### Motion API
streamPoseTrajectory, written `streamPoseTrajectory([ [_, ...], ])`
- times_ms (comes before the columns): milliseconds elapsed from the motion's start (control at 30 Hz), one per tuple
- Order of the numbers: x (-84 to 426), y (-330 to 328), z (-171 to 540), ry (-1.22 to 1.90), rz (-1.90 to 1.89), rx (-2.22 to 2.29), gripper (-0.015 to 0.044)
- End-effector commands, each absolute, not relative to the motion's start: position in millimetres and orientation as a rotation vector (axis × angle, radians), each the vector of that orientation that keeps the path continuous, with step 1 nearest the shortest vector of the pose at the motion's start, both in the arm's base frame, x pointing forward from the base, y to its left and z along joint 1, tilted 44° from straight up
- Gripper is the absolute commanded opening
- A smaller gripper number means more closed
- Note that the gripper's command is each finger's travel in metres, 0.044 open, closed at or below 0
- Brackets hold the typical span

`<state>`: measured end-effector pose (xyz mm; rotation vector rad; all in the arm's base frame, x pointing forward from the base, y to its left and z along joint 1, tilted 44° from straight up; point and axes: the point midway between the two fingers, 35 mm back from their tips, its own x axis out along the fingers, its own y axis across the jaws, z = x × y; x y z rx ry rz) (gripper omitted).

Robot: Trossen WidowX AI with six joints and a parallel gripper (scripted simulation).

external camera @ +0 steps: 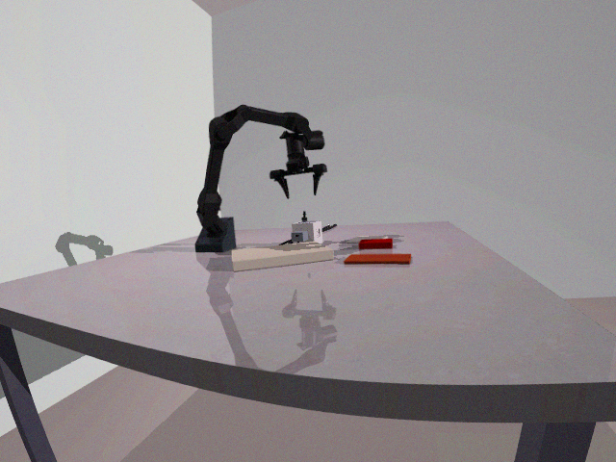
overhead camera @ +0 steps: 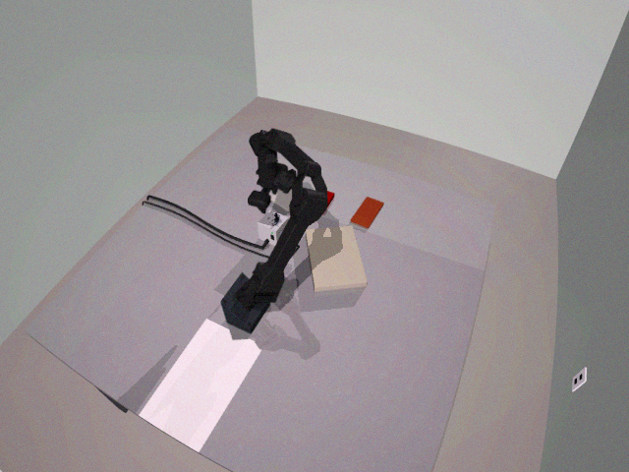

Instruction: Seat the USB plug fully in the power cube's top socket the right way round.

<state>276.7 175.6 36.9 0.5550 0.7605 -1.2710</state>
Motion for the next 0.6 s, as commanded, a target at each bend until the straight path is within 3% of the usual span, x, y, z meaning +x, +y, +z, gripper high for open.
streamPoseTrajectory([
  [0,293.5,149.7,29.6,0.549,-1.431,0.736,0.0440],
  [567,293.1,148.5,25.8,0.549,-1.431,0.736,0.0440],
])
